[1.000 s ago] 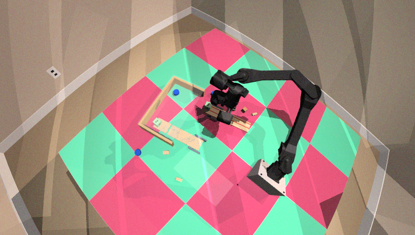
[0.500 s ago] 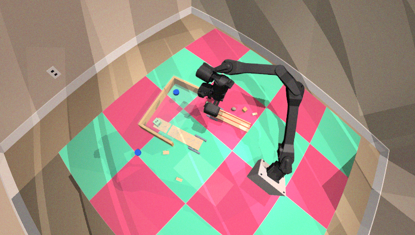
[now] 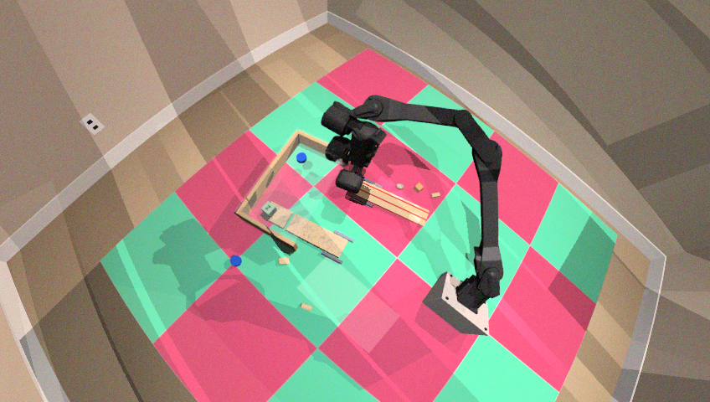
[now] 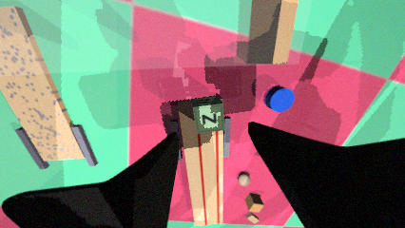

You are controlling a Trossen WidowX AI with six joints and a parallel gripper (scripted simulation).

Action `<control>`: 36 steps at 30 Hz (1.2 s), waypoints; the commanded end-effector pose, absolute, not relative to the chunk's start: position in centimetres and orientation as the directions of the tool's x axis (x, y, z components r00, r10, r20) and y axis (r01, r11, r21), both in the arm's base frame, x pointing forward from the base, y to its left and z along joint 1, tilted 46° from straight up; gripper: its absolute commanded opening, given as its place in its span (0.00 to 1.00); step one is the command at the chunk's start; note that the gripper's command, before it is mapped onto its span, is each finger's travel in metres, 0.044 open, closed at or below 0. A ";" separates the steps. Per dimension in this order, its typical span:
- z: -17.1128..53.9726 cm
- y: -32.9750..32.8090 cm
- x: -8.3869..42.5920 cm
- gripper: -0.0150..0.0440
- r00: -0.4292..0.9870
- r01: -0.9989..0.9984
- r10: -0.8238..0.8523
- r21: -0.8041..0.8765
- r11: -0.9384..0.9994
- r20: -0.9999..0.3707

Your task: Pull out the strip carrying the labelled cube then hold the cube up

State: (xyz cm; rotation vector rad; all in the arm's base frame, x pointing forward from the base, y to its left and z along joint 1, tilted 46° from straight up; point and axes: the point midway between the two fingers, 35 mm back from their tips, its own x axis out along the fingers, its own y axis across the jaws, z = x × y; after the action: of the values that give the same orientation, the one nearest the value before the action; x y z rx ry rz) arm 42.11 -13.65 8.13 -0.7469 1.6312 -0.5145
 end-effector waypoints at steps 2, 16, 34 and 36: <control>7.5 -14.3 42.1 0.68 -0.089 -0.191 -0.715 -0.693 0.695 -0.693; 5.9 -15.9 41.9 0.68 -0.089 -0.191 -0.716 -0.694 0.695 -0.693; 4.8 -17.1 41.7 0.50 -0.088 -0.187 -0.714 -0.693 0.697 -0.695; 4.8 -17.1 41.7 0.48 -0.088 -0.187 -0.714 -0.693 0.697 -0.695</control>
State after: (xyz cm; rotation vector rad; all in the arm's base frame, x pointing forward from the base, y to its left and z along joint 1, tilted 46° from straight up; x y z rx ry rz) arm 41.71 -17.15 4.79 -0.7441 1.6353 -0.5149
